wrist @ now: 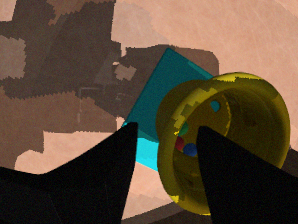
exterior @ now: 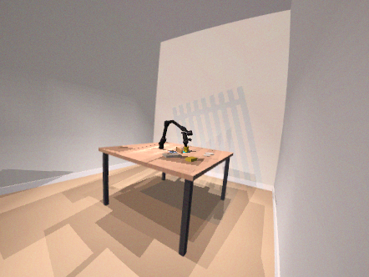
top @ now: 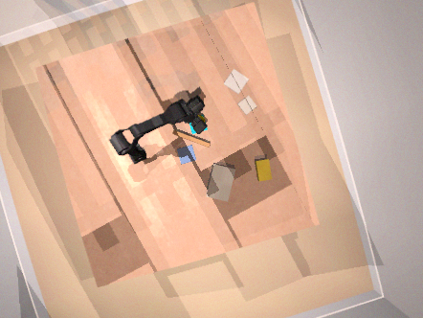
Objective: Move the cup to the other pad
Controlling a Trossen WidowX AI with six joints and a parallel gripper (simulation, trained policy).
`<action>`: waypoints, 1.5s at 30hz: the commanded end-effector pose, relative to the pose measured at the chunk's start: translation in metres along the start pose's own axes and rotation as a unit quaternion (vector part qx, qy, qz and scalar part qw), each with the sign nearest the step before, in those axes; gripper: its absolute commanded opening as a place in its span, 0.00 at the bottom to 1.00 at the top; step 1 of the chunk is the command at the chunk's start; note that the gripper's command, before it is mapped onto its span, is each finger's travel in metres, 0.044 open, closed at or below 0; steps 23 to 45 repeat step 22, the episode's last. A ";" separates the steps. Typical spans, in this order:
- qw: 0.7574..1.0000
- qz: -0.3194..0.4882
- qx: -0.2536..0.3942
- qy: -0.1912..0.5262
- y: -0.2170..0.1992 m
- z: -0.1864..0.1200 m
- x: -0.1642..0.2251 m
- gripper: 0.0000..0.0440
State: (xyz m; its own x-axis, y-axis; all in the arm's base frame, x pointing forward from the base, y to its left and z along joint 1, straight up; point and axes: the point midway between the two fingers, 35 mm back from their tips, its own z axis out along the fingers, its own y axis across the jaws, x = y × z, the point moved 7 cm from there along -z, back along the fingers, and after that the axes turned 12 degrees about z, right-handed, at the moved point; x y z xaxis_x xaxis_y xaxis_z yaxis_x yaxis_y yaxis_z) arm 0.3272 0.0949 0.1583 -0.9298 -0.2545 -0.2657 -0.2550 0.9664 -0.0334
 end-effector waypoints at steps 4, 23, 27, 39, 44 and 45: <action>1.000 0.010 -0.014 -0.012 -0.002 -0.020 0.007 0.40; 0.996 0.044 -0.021 -0.079 -0.016 -0.081 0.005 0.95; 0.996 0.044 -0.021 -0.079 -0.016 -0.081 0.005 0.95; 0.996 0.044 -0.021 -0.079 -0.016 -0.081 0.005 0.95; 0.996 0.044 -0.021 -0.079 -0.016 -0.081 0.005 0.95; 0.996 0.044 -0.021 -0.079 -0.016 -0.081 0.005 0.95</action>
